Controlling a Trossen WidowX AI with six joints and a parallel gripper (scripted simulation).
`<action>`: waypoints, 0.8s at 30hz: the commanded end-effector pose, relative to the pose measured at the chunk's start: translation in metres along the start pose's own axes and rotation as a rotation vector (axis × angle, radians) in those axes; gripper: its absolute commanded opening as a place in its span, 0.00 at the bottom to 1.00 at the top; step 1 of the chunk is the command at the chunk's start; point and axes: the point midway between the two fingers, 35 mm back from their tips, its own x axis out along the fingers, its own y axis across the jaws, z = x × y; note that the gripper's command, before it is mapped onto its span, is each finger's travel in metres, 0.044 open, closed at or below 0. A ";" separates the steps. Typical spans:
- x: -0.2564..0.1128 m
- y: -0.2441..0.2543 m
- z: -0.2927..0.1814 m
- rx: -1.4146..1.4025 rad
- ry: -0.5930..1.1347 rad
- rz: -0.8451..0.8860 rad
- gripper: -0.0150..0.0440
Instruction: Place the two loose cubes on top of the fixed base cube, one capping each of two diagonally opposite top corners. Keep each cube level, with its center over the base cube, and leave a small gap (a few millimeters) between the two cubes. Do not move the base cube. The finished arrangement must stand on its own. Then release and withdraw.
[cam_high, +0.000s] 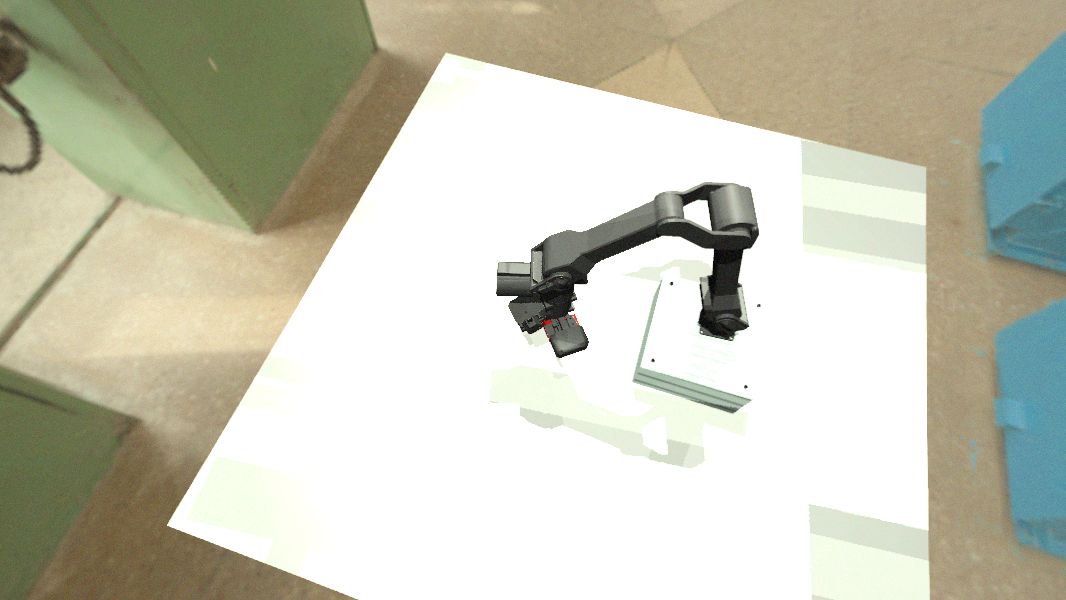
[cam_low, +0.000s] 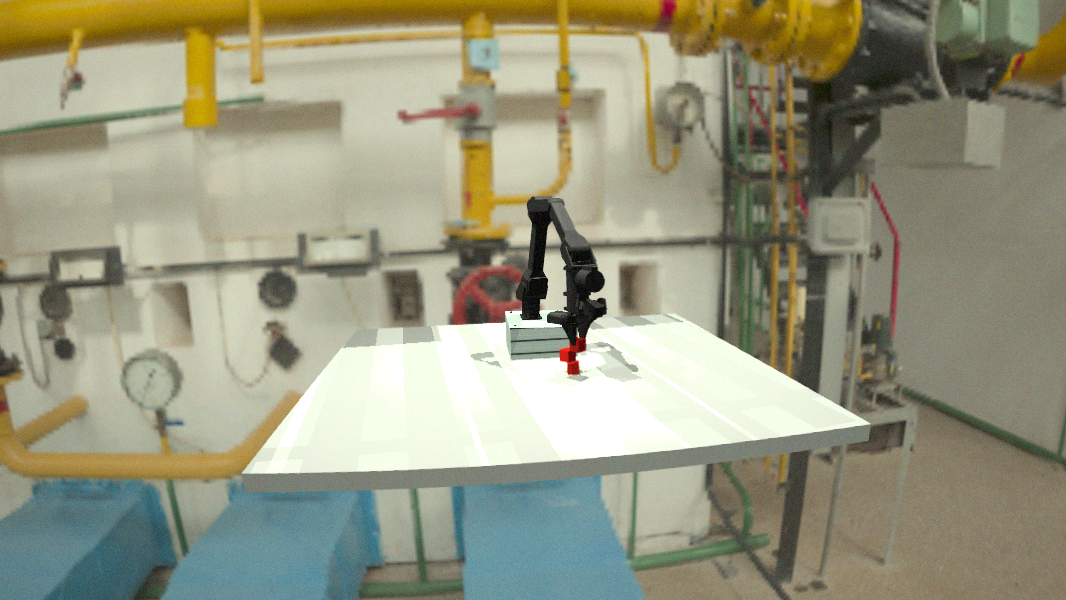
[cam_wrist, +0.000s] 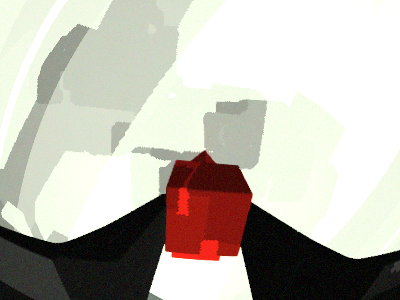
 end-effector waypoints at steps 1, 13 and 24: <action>0.003 0.000 -0.001 -0.001 0.009 -0.002 0.43; 0.024 -0.001 0.000 -0.001 0.009 -0.002 0.43; 0.033 -0.001 0.000 0.000 0.009 -0.002 0.43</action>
